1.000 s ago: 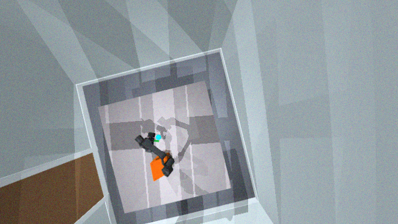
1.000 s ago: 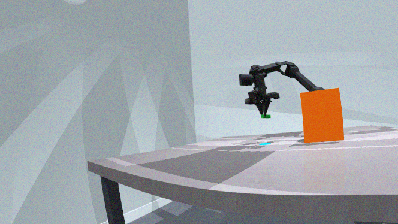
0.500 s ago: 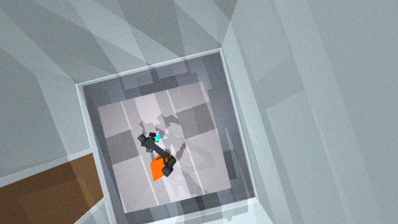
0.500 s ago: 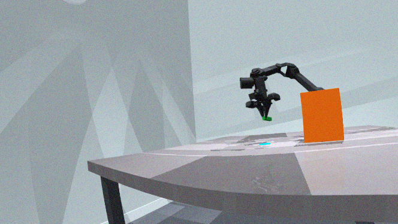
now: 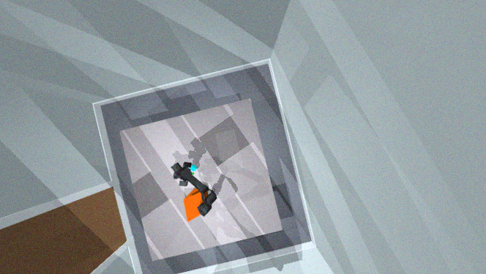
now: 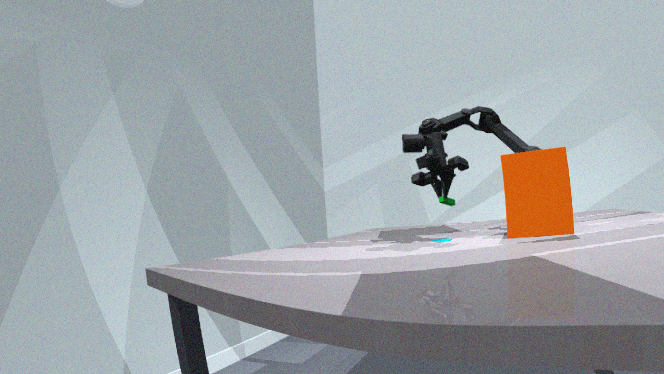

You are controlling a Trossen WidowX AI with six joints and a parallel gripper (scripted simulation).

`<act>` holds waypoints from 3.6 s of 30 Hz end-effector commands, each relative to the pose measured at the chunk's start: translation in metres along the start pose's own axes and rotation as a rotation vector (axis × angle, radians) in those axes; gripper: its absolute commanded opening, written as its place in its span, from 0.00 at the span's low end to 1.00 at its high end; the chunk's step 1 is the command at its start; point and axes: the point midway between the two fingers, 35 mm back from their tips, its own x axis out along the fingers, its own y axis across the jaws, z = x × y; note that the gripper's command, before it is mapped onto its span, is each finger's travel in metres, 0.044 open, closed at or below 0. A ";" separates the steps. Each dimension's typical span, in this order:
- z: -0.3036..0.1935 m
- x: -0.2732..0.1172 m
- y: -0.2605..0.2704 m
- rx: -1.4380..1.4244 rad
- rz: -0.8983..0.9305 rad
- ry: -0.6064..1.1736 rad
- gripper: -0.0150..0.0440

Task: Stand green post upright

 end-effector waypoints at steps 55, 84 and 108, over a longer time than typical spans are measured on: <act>-0.002 0.014 0.006 -0.023 0.157 -0.409 0.29; -0.004 0.013 0.004 -0.041 0.162 -0.629 0.29; -0.007 0.008 0.001 -0.062 0.127 -0.810 0.29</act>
